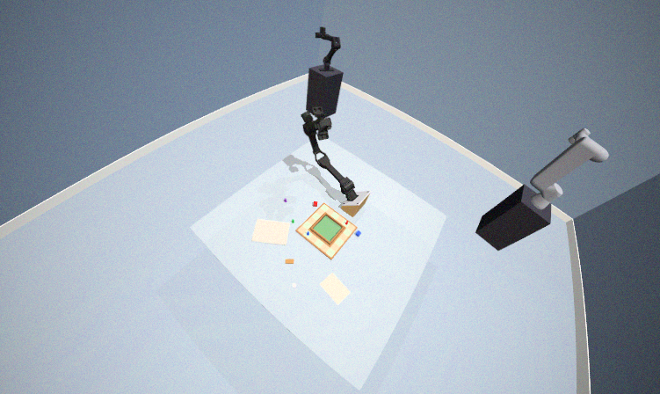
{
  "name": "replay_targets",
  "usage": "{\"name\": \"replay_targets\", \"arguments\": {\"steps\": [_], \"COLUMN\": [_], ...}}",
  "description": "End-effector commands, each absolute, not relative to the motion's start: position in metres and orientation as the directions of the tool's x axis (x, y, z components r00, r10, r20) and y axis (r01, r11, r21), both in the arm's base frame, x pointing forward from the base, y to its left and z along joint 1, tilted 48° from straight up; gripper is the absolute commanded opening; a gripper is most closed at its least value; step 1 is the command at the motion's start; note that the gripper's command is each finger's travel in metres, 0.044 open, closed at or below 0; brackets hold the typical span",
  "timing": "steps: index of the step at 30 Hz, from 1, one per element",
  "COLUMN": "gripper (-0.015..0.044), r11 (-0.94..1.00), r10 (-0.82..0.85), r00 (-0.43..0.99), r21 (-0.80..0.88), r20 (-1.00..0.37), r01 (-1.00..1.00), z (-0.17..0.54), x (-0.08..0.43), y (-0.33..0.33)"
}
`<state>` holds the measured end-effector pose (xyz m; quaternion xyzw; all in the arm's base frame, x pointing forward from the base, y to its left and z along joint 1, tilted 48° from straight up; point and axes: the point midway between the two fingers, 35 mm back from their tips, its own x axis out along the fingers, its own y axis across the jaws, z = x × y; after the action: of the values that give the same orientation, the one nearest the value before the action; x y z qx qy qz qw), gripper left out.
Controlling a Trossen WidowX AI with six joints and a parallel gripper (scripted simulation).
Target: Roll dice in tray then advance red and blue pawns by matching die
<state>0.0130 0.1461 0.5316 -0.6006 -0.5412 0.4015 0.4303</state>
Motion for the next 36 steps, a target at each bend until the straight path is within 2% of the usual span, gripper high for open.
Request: {"name": "replay_targets", "arguments": {"steps": [1, 5, 9, 16, 22, 28, 32, 36], "gripper": [0.0275, 0.0275, 0.0275, 0.0275, 0.0275, 0.0275, 0.0275, 0.0275], "r11": [-0.247, -0.342, -0.355, -0.210, 0.056, 0.309, 0.422, 0.437], "r10": [0.922, 0.781, 0.585, 0.162, -0.246, -0.576, -0.719, -0.738], "r00": [0.330, 0.511, 0.640, 0.701, 0.587, 0.332, 0.132, 0.099], "r21": [-0.965, -0.931, -0.866, -0.718, -0.616, -0.575, -0.581, -0.583], "r20": [-0.205, -0.358, -0.499, -0.694, -0.771, -0.747, -0.682, -0.668], "r01": [0.092, -0.130, -0.351, -0.663, -0.786, -0.758, -0.696, -0.685], "z": [0.482, 0.435, 0.386, 0.299, 0.231, 0.176, 0.149, 0.145], "x": [0.064, 0.112, 0.157, 0.217, 0.239, 0.223, 0.194, 0.188], "y": [0.178, 0.184, 0.174, 0.123, 0.048, -0.032, -0.078, -0.085]}}
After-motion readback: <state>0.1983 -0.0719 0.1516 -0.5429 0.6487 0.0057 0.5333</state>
